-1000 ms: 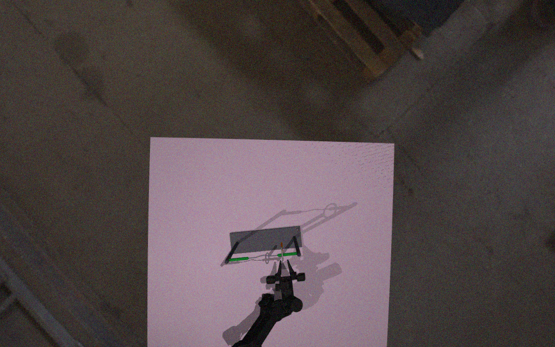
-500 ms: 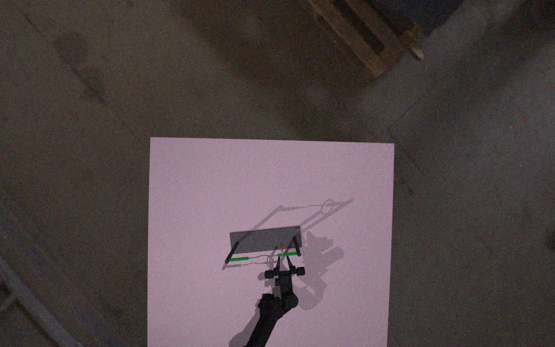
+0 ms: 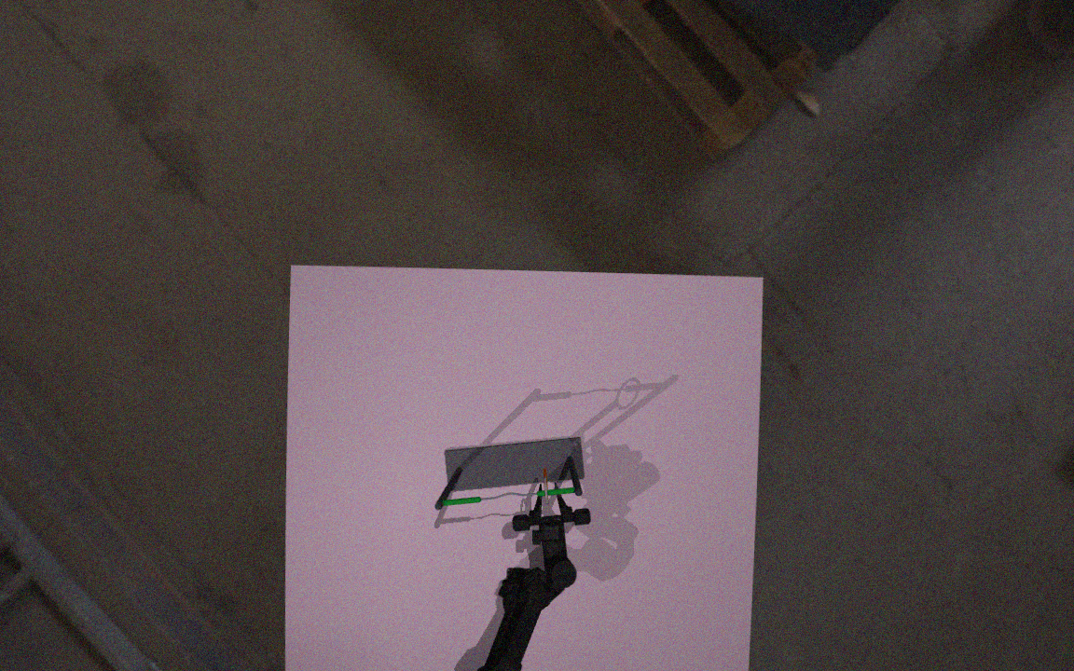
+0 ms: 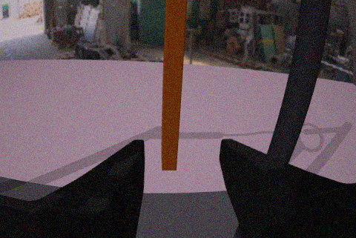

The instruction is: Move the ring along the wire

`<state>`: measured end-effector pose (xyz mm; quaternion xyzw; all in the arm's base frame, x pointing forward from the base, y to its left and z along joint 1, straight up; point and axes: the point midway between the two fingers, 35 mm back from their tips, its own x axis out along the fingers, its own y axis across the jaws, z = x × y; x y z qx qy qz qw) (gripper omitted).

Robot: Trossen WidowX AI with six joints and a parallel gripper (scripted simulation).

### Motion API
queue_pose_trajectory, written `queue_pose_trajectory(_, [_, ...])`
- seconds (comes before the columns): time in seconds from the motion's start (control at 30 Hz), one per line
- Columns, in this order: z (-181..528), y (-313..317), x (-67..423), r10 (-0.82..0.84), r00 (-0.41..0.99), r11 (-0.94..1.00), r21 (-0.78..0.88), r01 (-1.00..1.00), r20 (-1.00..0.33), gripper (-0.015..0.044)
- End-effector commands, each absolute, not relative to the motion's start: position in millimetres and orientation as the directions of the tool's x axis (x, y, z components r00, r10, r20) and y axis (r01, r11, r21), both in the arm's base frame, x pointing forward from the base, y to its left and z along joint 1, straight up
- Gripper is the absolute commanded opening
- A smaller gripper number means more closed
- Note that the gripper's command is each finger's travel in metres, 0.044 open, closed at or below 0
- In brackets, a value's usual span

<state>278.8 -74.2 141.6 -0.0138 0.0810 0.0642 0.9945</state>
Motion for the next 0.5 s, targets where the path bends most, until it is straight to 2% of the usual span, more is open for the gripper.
queue_pose_trajectory(0.0, [141, -74, 284, 0.123, 0.979, 0.992, -0.012, -0.127, -0.165, 0.016])
queue_pose_trajectory(0.47, [138, -71, 304, 0.123, 0.979, 0.992, -0.012, -0.127, -0.163, 0.016])
